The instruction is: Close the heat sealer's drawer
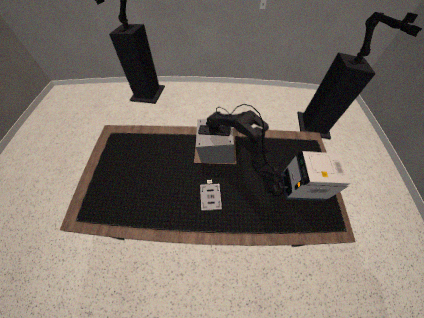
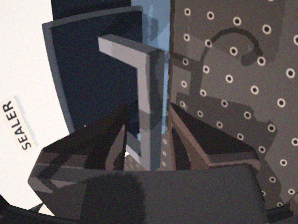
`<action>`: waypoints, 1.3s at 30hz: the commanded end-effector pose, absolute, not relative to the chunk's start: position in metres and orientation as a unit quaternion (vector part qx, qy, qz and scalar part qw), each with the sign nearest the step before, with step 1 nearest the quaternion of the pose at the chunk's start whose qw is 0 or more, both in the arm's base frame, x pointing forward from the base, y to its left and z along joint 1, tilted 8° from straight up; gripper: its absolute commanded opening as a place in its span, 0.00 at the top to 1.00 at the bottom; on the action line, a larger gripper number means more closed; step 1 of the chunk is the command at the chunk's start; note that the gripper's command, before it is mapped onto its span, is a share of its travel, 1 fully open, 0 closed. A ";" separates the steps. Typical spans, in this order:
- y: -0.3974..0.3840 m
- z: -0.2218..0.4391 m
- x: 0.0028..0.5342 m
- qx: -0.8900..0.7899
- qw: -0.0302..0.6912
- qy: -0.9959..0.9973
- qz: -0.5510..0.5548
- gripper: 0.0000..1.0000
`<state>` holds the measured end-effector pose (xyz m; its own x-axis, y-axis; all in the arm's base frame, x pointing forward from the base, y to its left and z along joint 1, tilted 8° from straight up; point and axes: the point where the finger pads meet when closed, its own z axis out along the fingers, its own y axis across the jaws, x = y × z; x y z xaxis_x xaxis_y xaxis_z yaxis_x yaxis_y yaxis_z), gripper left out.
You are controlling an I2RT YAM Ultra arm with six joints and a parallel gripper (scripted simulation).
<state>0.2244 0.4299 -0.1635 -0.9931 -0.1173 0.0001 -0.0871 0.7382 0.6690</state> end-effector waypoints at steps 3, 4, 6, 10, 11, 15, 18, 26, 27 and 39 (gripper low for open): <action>0.443 -0.152 0.231 0.063 0.005 -0.925 -0.375 0.70; 0.443 -0.152 0.231 0.063 0.005 -0.925 -0.375 0.70; 0.437 -0.153 0.230 0.062 0.007 -0.926 -0.372 0.70; 0.429 -0.151 0.231 0.060 0.009 -0.926 -0.372 0.70; 0.429 -0.151 0.230 0.060 0.010 -0.926 -0.372 0.70; 0.437 -0.145 0.231 0.068 0.006 -0.923 -0.380 0.70; 0.439 -0.144 0.232 0.069 0.004 -0.922 -0.382 0.70; 0.439 -0.144 0.232 0.069 0.004 -0.922 -0.382 0.70; 0.439 -0.144 0.232 0.069 0.004 -0.922 -0.382 0.70; 0.439 -0.144 0.232 0.069 0.004 -0.922 -0.382 0.70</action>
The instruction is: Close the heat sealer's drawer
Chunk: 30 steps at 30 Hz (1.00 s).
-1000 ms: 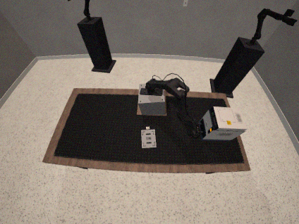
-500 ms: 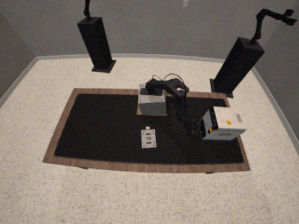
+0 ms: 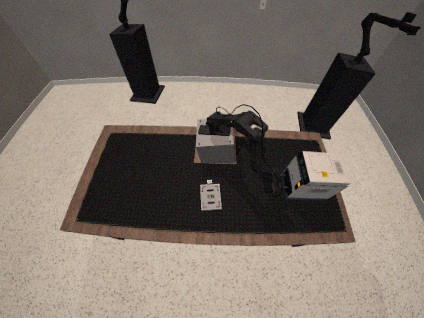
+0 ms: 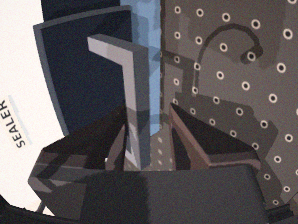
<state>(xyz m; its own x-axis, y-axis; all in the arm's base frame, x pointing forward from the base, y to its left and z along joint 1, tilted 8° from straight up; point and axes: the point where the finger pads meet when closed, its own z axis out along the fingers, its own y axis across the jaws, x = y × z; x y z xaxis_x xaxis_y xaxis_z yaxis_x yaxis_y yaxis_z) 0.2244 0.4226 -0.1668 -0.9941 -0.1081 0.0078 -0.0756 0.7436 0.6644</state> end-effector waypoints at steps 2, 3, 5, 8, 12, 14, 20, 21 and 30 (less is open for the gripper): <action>0.439 -0.144 0.232 0.069 0.004 -0.922 -0.382 0.70; 0.439 -0.144 0.232 0.069 0.004 -0.922 -0.382 0.70; 0.439 -0.144 0.232 0.069 0.004 -0.922 -0.382 0.70; 0.439 -0.144 0.232 0.069 0.004 -0.922 -0.382 0.70; 0.439 -0.144 0.232 0.069 0.004 -0.922 -0.382 0.70; 0.439 -0.144 0.232 0.069 0.004 -0.922 -0.382 0.70; 0.439 -0.144 0.232 0.069 0.004 -0.922 -0.382 0.70; 0.439 -0.144 0.232 0.069 0.004 -0.922 -0.382 0.70; 0.413 -0.143 0.228 0.057 0.019 -0.930 -0.363 0.70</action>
<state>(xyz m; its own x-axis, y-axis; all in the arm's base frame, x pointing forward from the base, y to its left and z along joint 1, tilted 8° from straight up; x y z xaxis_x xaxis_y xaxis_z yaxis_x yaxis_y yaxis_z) 0.2242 0.4146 -0.1600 -0.9943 -0.1062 0.0134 -0.0703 0.7425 0.6661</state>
